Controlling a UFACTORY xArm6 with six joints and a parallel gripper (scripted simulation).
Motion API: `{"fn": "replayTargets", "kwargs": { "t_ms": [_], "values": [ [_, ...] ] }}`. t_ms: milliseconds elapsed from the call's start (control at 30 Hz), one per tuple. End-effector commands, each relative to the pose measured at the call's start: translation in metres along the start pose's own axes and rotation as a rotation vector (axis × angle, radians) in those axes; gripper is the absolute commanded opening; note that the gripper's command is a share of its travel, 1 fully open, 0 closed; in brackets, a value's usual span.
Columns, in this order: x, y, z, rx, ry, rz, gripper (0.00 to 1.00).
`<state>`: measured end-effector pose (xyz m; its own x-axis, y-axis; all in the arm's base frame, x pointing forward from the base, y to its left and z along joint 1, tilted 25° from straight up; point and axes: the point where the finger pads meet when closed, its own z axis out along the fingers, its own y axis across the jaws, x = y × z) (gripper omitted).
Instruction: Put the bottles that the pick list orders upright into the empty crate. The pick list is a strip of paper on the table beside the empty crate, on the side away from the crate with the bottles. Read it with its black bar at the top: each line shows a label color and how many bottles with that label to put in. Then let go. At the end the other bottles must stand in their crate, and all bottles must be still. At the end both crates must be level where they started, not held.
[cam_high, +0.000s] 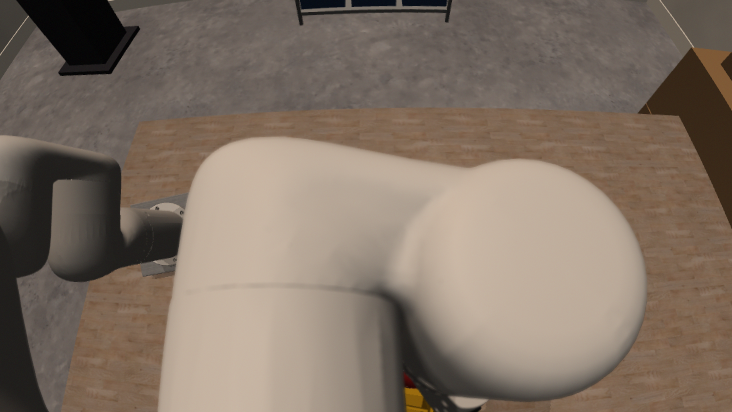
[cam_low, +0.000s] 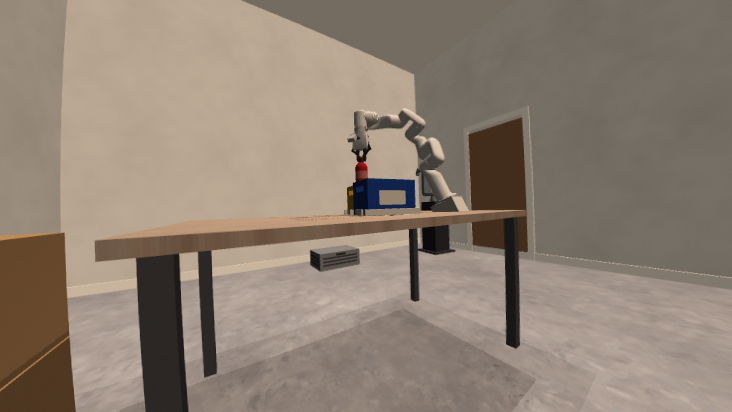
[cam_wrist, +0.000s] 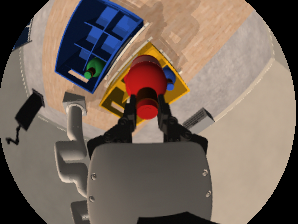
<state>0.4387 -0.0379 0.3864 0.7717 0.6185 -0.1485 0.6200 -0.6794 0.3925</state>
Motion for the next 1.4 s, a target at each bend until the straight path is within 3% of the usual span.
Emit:
{"fn": "replayTargets", "kwargs": {
  "t_ms": [0, 1367],
  "values": [
    [0.004, -0.009, -0.002, -0.003, 0.004, 0.001, 0.0],
    [0.032, -0.073, -0.002, -0.002, 0.004, 0.001, 0.0]
  ]
}}
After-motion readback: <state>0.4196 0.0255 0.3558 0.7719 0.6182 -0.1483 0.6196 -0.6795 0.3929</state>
